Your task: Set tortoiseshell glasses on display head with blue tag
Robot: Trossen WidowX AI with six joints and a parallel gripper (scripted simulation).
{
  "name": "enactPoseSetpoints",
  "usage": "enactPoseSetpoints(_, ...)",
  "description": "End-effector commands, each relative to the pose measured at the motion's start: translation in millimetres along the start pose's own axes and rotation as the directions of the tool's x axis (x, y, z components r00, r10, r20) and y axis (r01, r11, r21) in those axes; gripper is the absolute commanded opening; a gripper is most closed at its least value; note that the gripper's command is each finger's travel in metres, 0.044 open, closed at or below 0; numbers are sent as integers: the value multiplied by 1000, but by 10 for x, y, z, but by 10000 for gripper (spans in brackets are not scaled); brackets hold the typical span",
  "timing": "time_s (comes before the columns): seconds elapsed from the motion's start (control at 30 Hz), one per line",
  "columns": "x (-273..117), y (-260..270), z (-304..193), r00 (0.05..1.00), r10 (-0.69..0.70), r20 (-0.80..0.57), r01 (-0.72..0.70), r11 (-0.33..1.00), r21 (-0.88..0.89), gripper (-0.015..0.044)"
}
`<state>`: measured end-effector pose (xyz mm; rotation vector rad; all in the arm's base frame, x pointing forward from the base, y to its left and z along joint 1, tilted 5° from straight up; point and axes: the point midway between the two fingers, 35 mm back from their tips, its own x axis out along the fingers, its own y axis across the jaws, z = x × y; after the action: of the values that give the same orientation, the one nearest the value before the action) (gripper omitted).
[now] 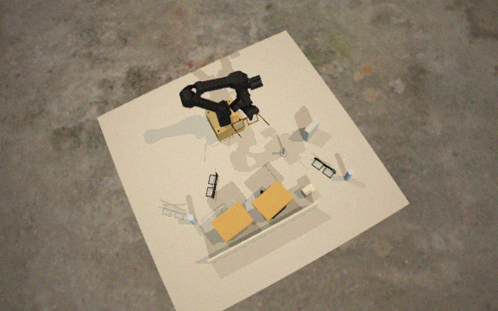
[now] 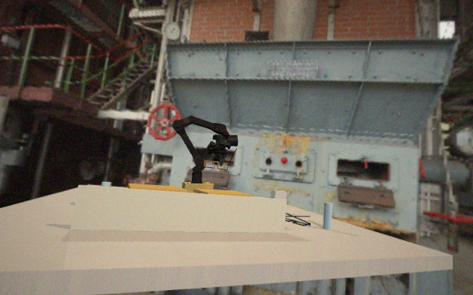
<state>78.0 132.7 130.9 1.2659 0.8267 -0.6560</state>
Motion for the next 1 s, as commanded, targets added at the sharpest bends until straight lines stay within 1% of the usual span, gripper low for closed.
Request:
enactPoseSetpoints(0.0,-1,-1,-5,1000,-2,-1,2,1000,-6,0)
enactPoseSetpoints(0.33,33,21,-4,1000,-21,19,22,1000,-20,0)
enactPoseSetpoints(0.97,334,226,39,974,-184,129,197,975,-102,0)
